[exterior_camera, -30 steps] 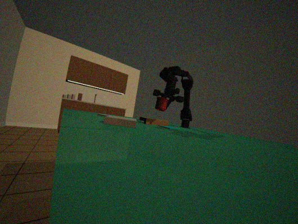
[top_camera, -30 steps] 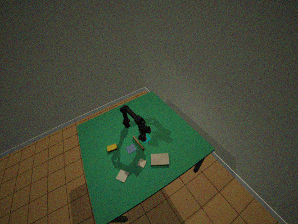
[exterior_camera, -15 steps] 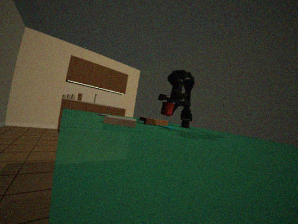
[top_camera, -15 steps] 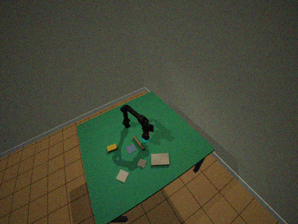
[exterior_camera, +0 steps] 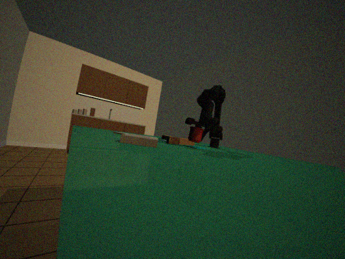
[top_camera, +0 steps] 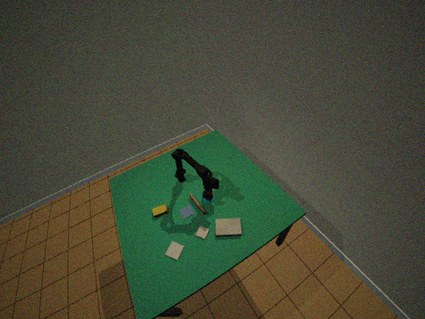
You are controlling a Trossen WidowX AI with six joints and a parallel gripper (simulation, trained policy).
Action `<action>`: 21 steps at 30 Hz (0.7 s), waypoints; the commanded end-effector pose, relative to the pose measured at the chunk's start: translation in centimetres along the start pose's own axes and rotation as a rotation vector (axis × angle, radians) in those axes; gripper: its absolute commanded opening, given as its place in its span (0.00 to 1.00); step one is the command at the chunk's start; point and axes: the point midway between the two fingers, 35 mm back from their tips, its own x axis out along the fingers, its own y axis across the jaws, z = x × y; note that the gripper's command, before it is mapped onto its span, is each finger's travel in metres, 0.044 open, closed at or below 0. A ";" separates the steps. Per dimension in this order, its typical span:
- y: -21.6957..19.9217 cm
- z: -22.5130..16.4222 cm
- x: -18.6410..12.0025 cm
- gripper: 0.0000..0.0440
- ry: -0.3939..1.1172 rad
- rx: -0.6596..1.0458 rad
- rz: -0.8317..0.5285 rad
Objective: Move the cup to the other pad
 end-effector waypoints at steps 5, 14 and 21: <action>1.1 -1.1 1.7 0.03 0.025 0.014 0.001; 1.0 -1.2 2.2 0.10 -0.001 0.036 -0.005; 0.4 -0.5 0.8 0.30 -0.074 0.051 -0.021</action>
